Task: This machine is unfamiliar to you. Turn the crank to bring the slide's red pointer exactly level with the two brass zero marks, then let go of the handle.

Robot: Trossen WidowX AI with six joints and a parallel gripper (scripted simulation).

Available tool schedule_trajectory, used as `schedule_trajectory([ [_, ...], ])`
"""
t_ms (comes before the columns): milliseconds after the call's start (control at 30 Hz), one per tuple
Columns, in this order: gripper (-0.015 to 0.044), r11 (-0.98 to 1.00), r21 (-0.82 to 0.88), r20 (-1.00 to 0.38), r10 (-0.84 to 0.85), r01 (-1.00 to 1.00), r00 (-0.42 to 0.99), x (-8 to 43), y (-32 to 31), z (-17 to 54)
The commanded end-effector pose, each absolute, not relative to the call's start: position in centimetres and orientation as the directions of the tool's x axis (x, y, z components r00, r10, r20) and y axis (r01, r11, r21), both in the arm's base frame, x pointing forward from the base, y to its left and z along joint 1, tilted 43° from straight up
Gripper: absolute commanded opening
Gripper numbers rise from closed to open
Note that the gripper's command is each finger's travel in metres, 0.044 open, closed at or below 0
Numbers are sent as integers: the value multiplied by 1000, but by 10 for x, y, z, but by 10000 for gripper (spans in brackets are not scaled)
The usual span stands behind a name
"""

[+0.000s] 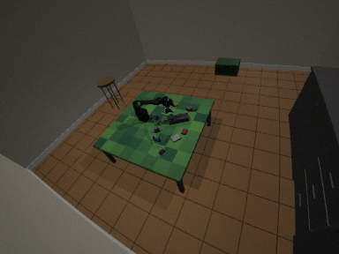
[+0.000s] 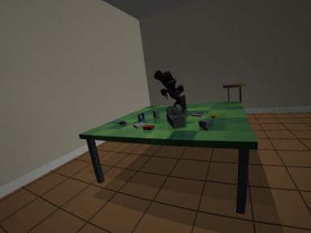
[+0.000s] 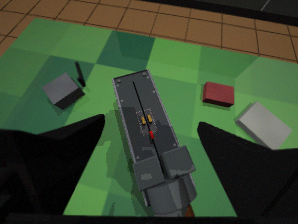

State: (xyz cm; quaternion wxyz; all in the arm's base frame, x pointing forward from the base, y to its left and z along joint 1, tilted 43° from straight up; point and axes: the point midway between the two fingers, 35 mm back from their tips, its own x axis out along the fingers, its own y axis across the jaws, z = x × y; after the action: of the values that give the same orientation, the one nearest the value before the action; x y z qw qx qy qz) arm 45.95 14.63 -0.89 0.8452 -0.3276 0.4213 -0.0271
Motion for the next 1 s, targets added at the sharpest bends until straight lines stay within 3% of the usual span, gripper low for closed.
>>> schedule_trajectory([
  [0,440,769,-578,-714,-316,-272,624,451,132,2],
  [667,440,622,-548,-802,-201,-560,563,375,75,52],
  [967,440,616,-545,-805,-197,-568,560,374,58,36],
])
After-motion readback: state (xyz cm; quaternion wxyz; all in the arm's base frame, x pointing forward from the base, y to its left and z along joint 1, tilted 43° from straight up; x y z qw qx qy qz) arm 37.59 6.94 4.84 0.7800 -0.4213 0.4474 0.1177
